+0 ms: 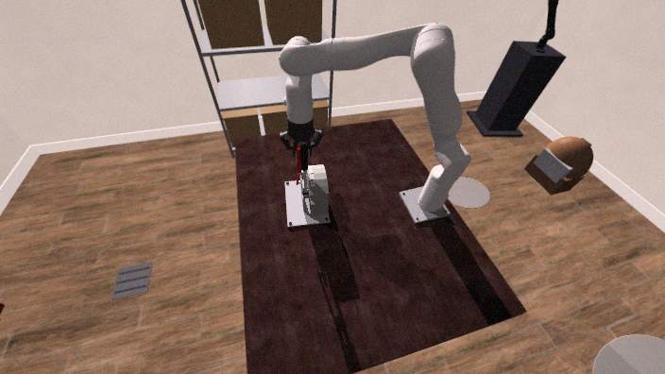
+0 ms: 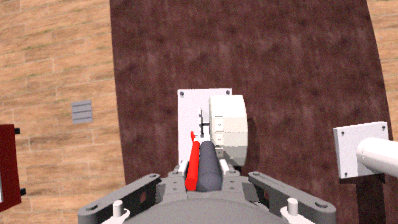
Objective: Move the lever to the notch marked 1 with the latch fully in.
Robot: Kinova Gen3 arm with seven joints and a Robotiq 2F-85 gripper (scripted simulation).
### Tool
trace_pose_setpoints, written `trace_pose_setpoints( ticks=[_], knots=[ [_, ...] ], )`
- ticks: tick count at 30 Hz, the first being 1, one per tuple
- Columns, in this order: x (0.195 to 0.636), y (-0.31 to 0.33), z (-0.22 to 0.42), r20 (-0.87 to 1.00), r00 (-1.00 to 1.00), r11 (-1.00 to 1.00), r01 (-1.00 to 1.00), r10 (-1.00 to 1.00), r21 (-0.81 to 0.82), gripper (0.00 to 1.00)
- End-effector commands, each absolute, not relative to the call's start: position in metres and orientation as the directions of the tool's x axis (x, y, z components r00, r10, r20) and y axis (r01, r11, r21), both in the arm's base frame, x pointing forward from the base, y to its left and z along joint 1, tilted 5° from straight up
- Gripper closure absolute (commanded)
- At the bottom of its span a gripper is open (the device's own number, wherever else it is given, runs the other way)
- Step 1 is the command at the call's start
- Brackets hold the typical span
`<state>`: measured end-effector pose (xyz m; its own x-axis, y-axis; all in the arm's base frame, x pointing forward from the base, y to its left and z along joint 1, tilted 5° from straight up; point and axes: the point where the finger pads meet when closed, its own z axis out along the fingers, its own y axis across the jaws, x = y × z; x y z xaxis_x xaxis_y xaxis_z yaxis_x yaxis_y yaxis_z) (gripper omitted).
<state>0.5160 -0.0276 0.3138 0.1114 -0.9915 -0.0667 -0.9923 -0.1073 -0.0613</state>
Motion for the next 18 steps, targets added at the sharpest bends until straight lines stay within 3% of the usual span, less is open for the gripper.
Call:
trace_pose_setpoints(
  ticks=[1,18],
  knots=[
    [0.518,-0.04,0.311,-0.056,0.101,-0.098,-0.993,-0.993,-0.059,1.0],
    [0.522,-0.074,0.309,-0.056,0.101,-0.098,-0.993,-0.993,-0.059,1.0]
  ],
)
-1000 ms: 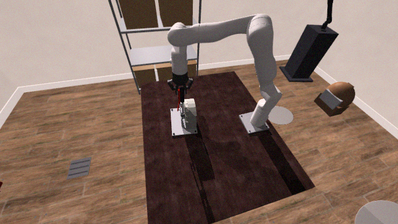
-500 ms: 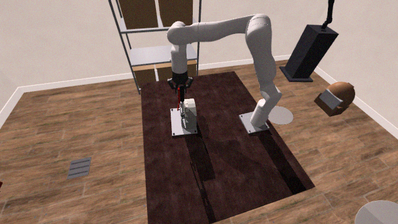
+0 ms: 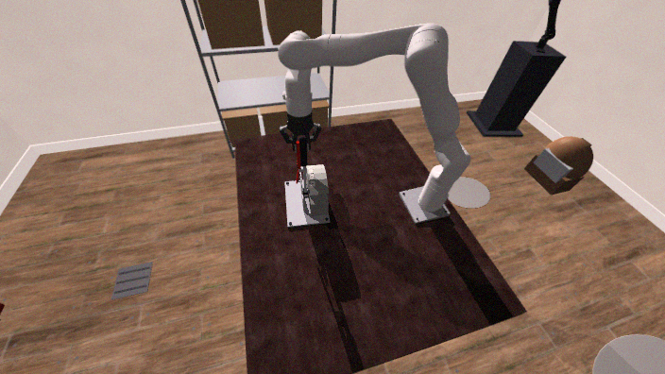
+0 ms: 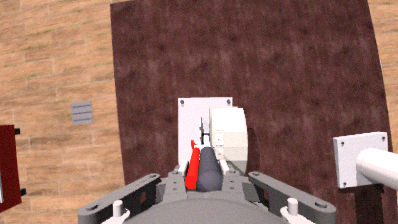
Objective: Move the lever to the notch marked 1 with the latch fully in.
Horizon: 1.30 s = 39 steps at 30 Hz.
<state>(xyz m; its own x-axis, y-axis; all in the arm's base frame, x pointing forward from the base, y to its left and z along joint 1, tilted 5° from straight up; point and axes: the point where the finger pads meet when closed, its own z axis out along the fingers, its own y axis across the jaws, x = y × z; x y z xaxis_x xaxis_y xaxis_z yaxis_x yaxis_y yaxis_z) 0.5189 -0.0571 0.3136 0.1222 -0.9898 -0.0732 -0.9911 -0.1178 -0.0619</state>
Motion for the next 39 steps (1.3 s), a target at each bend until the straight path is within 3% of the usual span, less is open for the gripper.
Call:
trace_pose_setpoints(
  ticks=[1,39],
  knots=[
    [0.522,-0.077,0.309,-0.056,0.101,-0.098,-0.993,-0.993,-0.059,1.0],
    [0.525,-0.102,0.304,-0.056,0.101,-0.098,-0.993,-0.993,-0.059,1.0]
  ],
)
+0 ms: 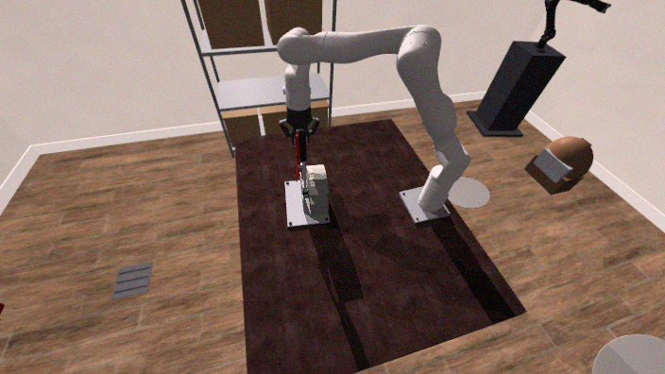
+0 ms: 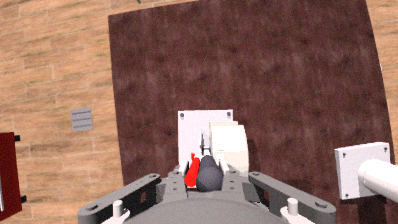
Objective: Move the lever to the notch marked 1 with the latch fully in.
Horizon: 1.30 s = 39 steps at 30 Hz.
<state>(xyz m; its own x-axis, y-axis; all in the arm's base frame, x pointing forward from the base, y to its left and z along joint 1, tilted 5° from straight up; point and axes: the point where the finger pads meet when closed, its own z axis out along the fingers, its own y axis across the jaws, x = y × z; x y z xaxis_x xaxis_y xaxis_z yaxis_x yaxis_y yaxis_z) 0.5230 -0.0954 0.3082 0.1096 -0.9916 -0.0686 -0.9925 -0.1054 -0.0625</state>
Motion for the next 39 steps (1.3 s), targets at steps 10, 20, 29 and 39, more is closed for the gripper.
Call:
trace_pose_setpoints(
  ticks=[10,20,29,39],
  knots=[
    [0.5246,-0.1021,0.3039,-0.056,0.101,-0.098,-0.993,-0.993,-0.059,1.0],
    [0.5246,-0.1021,0.3039,-0.056,0.101,-0.098,-0.993,-0.993,-0.059,1.0],
    [0.5246,-0.1027,0.3037,-0.056,0.101,-0.098,-0.993,-0.993,-0.059,1.0],
    [0.5255,-0.11,0.3018,-0.056,0.101,-0.098,-0.993,-0.993,-0.059,1.0]
  ],
)
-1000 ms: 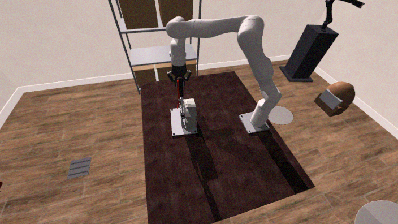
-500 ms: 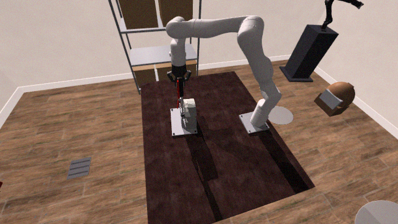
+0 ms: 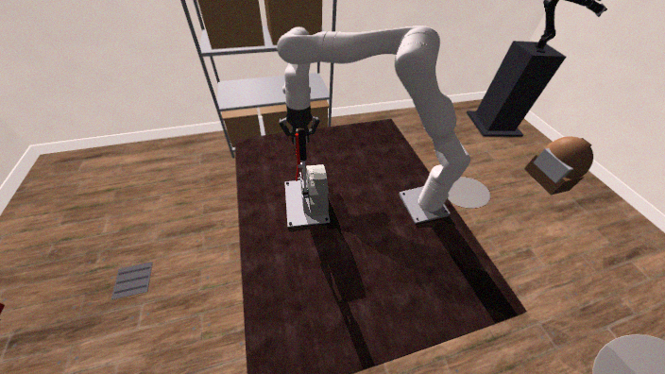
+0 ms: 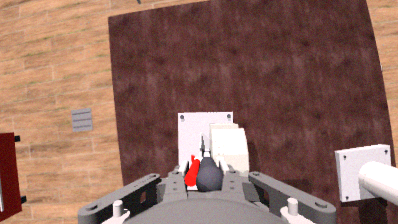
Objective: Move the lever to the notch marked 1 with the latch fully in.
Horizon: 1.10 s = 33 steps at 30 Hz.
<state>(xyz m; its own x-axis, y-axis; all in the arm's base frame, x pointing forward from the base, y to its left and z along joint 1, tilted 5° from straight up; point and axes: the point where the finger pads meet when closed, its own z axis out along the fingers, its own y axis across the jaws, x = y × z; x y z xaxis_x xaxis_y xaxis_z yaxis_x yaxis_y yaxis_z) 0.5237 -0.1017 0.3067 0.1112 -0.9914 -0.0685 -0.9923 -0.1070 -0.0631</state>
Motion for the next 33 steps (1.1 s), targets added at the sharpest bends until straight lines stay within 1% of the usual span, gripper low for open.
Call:
trace_pose_setpoints(
  ticks=[1,15,33],
  knots=[
    [0.526,-0.112,0.301,-0.056,0.101,-0.098,-0.993,-0.993,-0.059,1.0],
    [0.529,-0.141,0.291,-0.056,0.101,-0.098,-0.993,-0.993,-0.059,1.0],
    [0.531,-0.159,0.283,-0.056,0.101,-0.098,-0.993,-0.993,-0.059,1.0]
  ],
)
